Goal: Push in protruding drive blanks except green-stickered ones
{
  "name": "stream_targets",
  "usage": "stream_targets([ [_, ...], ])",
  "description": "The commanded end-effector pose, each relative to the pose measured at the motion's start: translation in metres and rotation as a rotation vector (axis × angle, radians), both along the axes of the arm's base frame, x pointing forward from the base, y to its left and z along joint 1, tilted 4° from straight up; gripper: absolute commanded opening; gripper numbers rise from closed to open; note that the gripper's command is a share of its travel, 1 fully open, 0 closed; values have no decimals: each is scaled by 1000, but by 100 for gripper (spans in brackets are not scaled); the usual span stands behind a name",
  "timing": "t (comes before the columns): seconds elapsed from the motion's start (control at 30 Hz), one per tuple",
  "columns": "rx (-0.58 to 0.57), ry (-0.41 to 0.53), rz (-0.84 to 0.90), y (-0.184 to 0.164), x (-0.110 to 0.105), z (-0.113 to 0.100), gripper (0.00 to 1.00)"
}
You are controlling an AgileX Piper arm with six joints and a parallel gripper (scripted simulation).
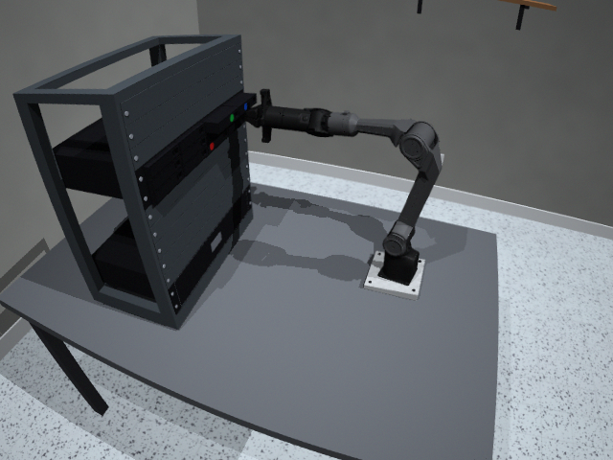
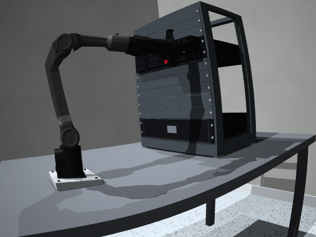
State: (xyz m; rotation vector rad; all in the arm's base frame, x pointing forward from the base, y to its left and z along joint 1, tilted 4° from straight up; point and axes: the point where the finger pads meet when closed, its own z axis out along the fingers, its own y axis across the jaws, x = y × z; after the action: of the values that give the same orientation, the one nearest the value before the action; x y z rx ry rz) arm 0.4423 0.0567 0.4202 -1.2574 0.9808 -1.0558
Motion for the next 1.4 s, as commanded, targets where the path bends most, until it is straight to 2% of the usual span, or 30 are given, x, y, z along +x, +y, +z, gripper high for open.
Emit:
stream_targets([
  [0.0,1,10,-3,-1,4,-4,0],
  [0.13,1,10,-3,-4,-10,-5,0],
  [0.37,1,10,-3,-19,-68,-9,0],
  [0.43,1,10,-3,-19,-68,-9,0],
  [0.63,1,10,-3,-26,-98,-11,0],
  [1.0,1,11,-3,-27,-103,-5,0],
  [1.2,1,10,-3,-27,-108,16,0],
  [1.37,1,10,-3,-27,-108,21,0],
])
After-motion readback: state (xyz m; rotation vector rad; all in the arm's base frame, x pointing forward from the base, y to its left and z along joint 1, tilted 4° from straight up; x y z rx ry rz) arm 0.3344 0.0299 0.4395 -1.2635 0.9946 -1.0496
